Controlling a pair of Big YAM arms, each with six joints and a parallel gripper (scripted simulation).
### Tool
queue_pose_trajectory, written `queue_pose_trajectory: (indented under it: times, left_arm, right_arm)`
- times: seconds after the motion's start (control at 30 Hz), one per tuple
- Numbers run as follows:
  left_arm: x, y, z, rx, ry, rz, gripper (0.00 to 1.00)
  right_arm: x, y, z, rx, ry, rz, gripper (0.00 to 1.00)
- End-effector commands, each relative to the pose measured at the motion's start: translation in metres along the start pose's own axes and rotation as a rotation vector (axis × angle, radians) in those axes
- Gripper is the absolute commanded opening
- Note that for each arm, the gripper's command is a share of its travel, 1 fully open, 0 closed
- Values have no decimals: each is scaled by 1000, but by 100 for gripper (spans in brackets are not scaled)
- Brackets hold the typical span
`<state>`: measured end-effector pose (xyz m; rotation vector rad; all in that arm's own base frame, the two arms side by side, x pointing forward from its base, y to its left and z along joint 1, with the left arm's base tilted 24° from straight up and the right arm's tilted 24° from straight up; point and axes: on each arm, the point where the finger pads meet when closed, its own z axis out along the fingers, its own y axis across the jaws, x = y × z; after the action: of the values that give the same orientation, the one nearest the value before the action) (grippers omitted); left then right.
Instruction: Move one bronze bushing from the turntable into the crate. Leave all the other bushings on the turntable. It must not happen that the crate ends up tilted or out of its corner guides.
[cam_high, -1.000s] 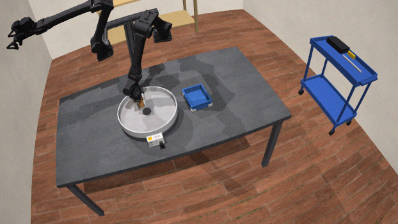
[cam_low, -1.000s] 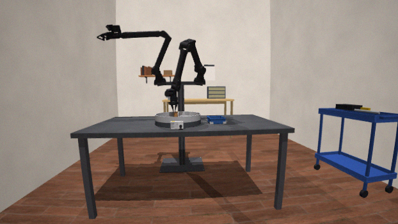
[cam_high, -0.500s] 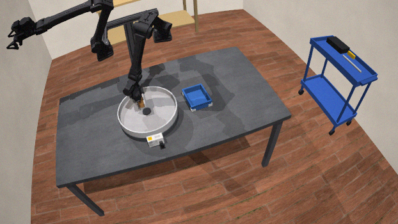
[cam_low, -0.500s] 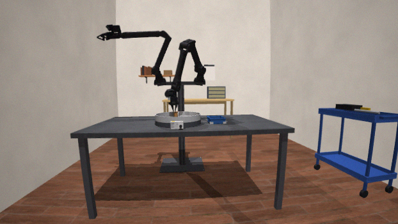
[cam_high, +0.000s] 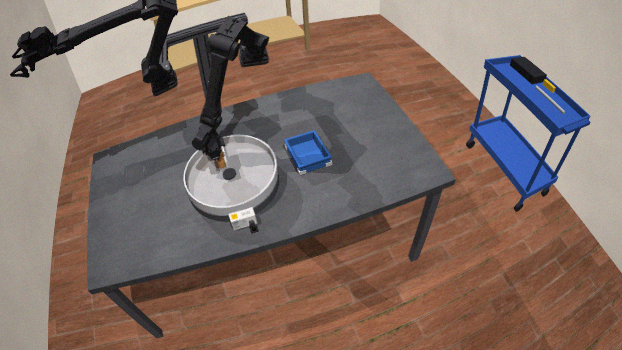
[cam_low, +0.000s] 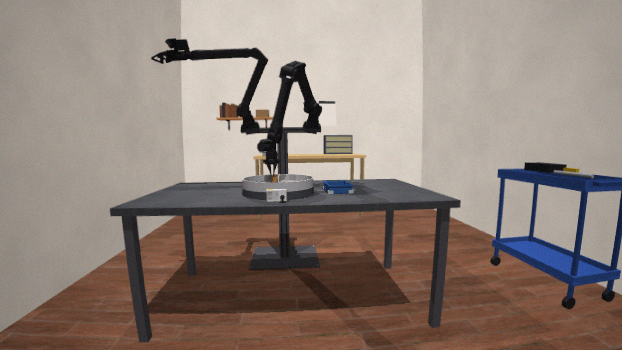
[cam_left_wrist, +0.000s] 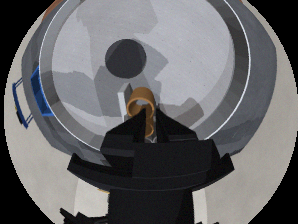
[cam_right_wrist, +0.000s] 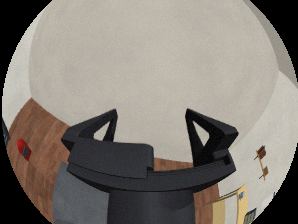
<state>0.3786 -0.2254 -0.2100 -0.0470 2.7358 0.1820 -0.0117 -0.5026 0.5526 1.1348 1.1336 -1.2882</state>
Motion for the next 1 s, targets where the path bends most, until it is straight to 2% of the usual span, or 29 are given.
queue_pose_trajectory:
  times: [0.0,0.6,0.97]
  left_arm:
    - [-6,-2,-1,10,-13,1,15]
    - [-6,-2,-1,10,-13,1,15]
    - [-3,3,20,0,-2,-1,15]
  right_arm:
    - [-10,-12,-7,27,-15,16,100]
    - [-10,-12,-7,27,-15,16,100]
    - [-10,-12,-7,27,-15,16,100]
